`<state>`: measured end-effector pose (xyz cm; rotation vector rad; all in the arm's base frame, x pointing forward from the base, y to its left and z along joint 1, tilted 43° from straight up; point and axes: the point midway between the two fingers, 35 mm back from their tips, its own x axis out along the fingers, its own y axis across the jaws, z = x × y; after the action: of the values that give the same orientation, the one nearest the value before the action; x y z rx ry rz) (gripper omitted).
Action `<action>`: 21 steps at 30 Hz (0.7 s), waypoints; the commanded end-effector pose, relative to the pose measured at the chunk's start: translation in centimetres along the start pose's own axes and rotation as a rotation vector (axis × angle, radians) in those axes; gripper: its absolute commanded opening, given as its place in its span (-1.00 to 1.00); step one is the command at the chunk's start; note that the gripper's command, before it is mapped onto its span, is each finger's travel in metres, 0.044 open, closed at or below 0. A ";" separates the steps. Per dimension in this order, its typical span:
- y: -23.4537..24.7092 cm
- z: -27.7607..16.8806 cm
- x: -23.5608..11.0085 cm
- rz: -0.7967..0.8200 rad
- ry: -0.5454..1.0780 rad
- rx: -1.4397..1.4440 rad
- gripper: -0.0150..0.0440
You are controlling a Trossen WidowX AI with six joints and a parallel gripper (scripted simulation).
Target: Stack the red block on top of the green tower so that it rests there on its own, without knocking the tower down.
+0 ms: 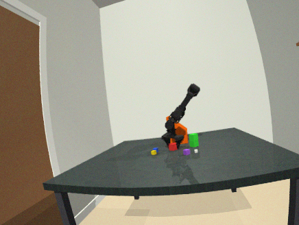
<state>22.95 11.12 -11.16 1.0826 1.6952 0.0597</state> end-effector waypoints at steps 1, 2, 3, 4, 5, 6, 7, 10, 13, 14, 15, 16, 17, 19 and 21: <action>0.0 -0.1 0.2 0.001 0.003 0.004 1.00; 0.0 -0.1 0.2 0.001 0.003 0.004 1.00; 0.0 -0.1 0.2 0.001 0.003 0.004 1.00; 0.0 -0.1 0.2 0.001 0.003 0.004 1.00; 0.0 -0.1 0.2 0.001 0.003 0.004 1.00; 0.0 -0.1 0.2 0.001 0.003 0.004 1.00; 0.0 -0.1 0.2 0.001 0.003 0.004 1.00; 0.0 -0.1 0.2 0.001 0.003 0.004 1.00; 0.0 -0.1 0.1 0.001 0.003 0.004 0.82; 0.0 -0.1 0.1 0.001 0.003 0.004 0.73; 0.0 -0.1 0.1 0.001 0.003 0.004 0.64; 0.0 -0.1 0.1 0.001 0.003 0.004 0.56; 0.0 -0.1 0.1 0.001 0.003 0.004 0.47; 0.0 -0.1 0.1 0.001 0.003 0.004 0.29; 0.0 -0.1 0.1 0.001 0.003 0.004 0.18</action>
<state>22.88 11.21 -11.28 1.0825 1.6969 0.0594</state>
